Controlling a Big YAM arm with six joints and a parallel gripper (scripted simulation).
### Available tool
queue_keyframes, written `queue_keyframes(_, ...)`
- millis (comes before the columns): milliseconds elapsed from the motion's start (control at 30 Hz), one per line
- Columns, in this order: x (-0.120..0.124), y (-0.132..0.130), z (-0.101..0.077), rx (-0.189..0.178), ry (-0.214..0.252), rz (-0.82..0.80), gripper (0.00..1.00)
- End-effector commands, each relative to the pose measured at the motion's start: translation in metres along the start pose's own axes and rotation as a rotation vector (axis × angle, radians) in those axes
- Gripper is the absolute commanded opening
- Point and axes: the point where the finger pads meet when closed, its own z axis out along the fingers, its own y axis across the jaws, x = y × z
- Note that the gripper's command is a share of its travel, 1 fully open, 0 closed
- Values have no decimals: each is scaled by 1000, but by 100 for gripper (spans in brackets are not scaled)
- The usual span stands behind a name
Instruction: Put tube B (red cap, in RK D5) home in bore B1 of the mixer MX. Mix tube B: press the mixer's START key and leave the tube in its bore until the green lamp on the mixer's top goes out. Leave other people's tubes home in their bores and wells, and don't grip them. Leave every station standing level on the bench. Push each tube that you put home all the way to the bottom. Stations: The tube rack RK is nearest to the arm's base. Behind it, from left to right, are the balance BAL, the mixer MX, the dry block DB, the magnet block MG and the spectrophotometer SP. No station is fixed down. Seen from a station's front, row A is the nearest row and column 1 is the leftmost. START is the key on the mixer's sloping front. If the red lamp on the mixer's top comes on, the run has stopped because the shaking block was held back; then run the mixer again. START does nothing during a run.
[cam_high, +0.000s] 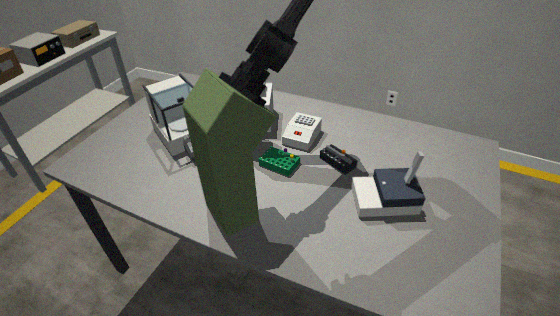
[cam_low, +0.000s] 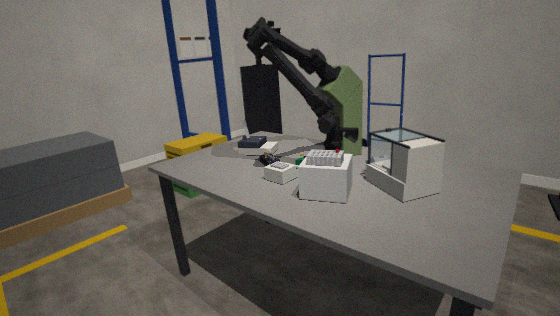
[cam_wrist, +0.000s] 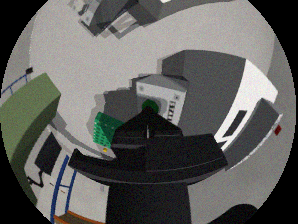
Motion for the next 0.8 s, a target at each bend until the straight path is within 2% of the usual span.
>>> queue_keyframes(0,2,0,8,3,1,1,0)
queue_keyframes(767,2,0,21,3,1,1,0)
